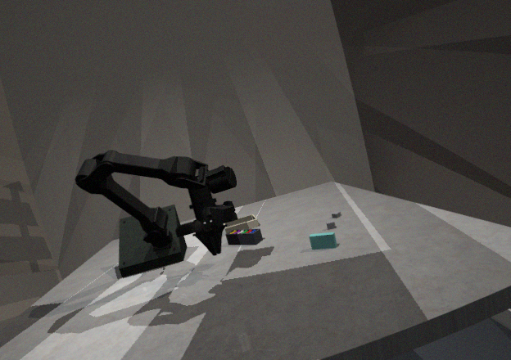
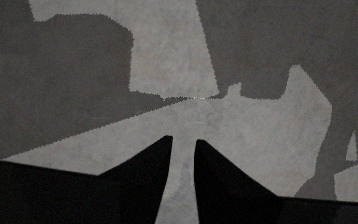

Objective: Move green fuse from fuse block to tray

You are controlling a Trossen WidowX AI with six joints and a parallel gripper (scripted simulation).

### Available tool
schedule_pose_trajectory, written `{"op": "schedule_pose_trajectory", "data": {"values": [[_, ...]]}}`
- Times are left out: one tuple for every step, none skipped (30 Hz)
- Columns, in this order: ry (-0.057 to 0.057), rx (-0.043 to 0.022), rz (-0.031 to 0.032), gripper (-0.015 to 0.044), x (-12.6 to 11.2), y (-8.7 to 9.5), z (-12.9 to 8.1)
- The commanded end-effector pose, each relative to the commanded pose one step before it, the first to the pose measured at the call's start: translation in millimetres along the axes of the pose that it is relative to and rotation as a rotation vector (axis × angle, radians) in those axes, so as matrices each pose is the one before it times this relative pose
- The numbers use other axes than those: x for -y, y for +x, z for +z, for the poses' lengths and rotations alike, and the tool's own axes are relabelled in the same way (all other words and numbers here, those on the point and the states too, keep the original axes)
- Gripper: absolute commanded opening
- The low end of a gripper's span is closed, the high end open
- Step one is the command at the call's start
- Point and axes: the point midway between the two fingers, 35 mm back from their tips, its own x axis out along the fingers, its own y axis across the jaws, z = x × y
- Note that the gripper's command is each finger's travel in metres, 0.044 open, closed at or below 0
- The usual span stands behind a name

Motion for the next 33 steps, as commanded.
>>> {"op": "schedule_pose_trajectory", "data": {"values": [[-0.3795, -0.01409, 0.09555, 0.0063, -56.02, -10.31, 4.63], [-0.1072, -0.00206, 0.02185, 0.0063, -15.13, -2.29, 5.18], [-0.1074, -0.00156, 0.02018, 0.0063, -14.94, -2.28, 5.9], [-0.1085, -0.00079, 0.01899, 0.0063, -15.71, -2.18, 6.02], [-0.1085, -0.0008, 0.01712, 0.0063, -15.43, -2.16, 6.72], [-0.1085, -0.00105, 0.01531, 0.0063, -15.12, -2.11, 7.39], [-0.1084, -0.00152, 0.01356, 0.0063, -14.77, -2.05, 8.04], [-0.1083, -0.00221, 0.01192, 0.0063, -14.39, -1.98, 8.67], [-0.108, -0.0031, 0.01039, 0.0063, -13.97, -1.89, 9.27], [-0.1063, -0.00433, 0.00982, 0.0063, -13.3, -2.05, 9.87], [-0.0853, -0.00454, 0.00777, 0.0063, -10.27, -1.8, 8.56], [-0.0507, -0.00318, 0.00451, 0.0063, -5.87, -1.1, 5.38], [-0.0169, -0.00114, 0.00145, 0.0063, -1.9, -0.36, 1.85], [0.0001, -0.00006, -0.00018, 0.0063, 3.17, -0.01, -0.41], [0.0001, -0.00009, -0.00018, 0.0063, 2.77, 0.0, -0.4], [0.0, 0.0, 0.0, 0.0063, 0.0, 0.0, 0.0], [0.0, 0.0, 0.0, 0.0063, 0.0, 0.0, 0.0], [0.0, 0.00001, 0.0, 0.0063, 0.0, 0.16, 0.01], [0.0, 0.00001, 0.0, 0.0063, 0.01, 0.32, 0.02], [0.0, 0.00002, 0.0, 0.0063, 0.01, 0.49, 0.03], [0.0, 0.00002, 0.0, 0.0063, 0.02, 0.64, 0.03], [0.0, 0.00002, 0.0, 0.0063, 0.02, 0.78, 0.04], [0.0, 0.00002, 0.0, 0.0063, 0.02, 0.91, 0.04], [0.0, 0.00002, -0.00001, 0.0063, 0.02, 0.97, 0.04], [0.0, 0.00002, -0.00001, 0.0063, 0.02, 0.98, 0.04], [0.0, 0.00002, -0.00001, 0.0063, 0.02, 0.98, 0.03], [0.0, 0.00001, -0.00001, 0.0063, 0.02, 0.98, 0.03], [0.0, 0.00001, -0.00002, 0.0063, 0.02, 0.98, 0.02], [0.0, 0.0, -0.00002, 0.0063, 0.01, 0.98, 0.02], [0.0, 0.0, -0.00002, 0.0063, 0.01, 0.98, 0.02], [0.0, 0.0, -0.00002, 0.0063, 0.02, 0.98, 0.01], [0.0, -0.00001, -0.00003, 0.0063, 0.02, 0.98, 0.01], [0.0, -0.00001, -0.00003, 0.0063, 0.01, 0.98, 0.01]]}}
